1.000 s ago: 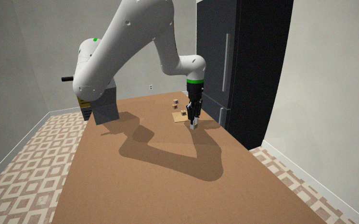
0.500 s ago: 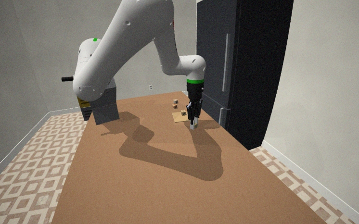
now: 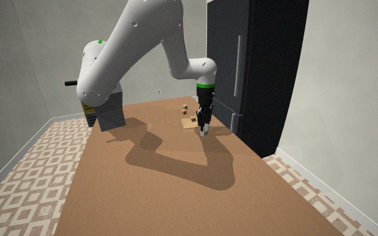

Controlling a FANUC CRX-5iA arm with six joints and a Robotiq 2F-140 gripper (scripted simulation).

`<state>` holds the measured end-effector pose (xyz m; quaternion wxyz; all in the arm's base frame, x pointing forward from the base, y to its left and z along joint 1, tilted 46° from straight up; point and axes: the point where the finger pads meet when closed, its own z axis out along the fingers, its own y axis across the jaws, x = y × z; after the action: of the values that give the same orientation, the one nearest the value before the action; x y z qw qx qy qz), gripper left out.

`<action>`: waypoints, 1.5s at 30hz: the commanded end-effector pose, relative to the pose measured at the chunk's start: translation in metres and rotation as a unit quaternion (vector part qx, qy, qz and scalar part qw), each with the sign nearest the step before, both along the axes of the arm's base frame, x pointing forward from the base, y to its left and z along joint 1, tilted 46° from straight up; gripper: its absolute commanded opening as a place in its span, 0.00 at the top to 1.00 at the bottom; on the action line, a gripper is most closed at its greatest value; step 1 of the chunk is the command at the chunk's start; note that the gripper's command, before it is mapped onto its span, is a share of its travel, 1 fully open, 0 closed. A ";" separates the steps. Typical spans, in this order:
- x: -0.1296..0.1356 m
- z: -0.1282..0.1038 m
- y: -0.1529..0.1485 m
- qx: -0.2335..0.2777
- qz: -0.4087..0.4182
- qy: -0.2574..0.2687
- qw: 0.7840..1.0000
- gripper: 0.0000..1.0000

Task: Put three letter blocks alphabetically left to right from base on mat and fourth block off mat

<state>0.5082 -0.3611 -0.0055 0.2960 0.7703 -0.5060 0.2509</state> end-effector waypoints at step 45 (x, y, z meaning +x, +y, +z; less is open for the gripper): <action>-0.005 0.036 0.108 0.012 -0.083 -0.084 0.993 0.84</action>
<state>0.5016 -0.2705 0.0458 0.2770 0.7396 -0.5540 0.2633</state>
